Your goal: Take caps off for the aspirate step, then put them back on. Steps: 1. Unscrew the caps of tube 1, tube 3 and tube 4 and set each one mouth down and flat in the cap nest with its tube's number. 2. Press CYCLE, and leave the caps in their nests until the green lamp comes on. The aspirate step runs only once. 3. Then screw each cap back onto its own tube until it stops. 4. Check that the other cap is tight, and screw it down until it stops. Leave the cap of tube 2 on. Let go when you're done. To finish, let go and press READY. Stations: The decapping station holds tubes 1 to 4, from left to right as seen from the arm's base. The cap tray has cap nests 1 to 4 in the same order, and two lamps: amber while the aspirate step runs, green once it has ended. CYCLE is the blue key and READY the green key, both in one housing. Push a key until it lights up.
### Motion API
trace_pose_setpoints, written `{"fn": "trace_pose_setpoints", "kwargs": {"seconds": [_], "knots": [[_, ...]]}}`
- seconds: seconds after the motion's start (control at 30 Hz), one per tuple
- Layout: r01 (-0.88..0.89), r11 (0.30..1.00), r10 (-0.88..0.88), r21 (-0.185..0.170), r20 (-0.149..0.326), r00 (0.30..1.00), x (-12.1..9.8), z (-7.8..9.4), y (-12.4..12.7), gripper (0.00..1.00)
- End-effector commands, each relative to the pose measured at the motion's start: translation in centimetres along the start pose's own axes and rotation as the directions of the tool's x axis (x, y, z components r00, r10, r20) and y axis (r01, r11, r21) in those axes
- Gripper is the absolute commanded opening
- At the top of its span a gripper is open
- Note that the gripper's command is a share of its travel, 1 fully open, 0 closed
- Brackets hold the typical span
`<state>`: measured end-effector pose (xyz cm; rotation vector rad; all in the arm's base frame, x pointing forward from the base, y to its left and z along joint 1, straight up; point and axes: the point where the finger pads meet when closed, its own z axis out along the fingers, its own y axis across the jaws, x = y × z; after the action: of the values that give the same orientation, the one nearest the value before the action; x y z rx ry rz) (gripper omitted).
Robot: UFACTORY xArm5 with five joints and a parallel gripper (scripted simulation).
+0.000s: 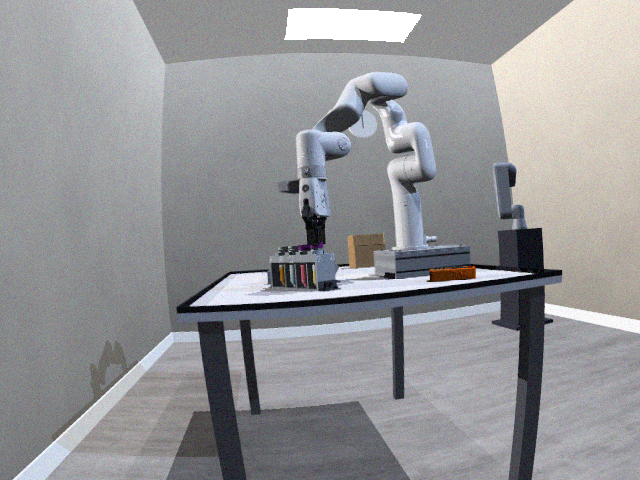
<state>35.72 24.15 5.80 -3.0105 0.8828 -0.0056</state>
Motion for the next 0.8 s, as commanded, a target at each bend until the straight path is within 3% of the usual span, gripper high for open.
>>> {"fn": "trace_pose_setpoints", "kwargs": {"seconds": [0.0,0.07,0.1,0.77], "knots": [[0.0,1.0,0.0,0.004,0.001,1.0,0.05,-0.08,-0.12,0.0],[0.0,1.0,0.0,0.004,0.001,1.0,0.05,-0.08,-0.12,0.0],[0.0,1.0,0.0,0.004,0.001,1.0,0.05,-0.08,-0.12,0.46],[0.0,1.0,0.0,0.004,0.001,1.0,0.05,-0.08,-0.12,0.46]]}}
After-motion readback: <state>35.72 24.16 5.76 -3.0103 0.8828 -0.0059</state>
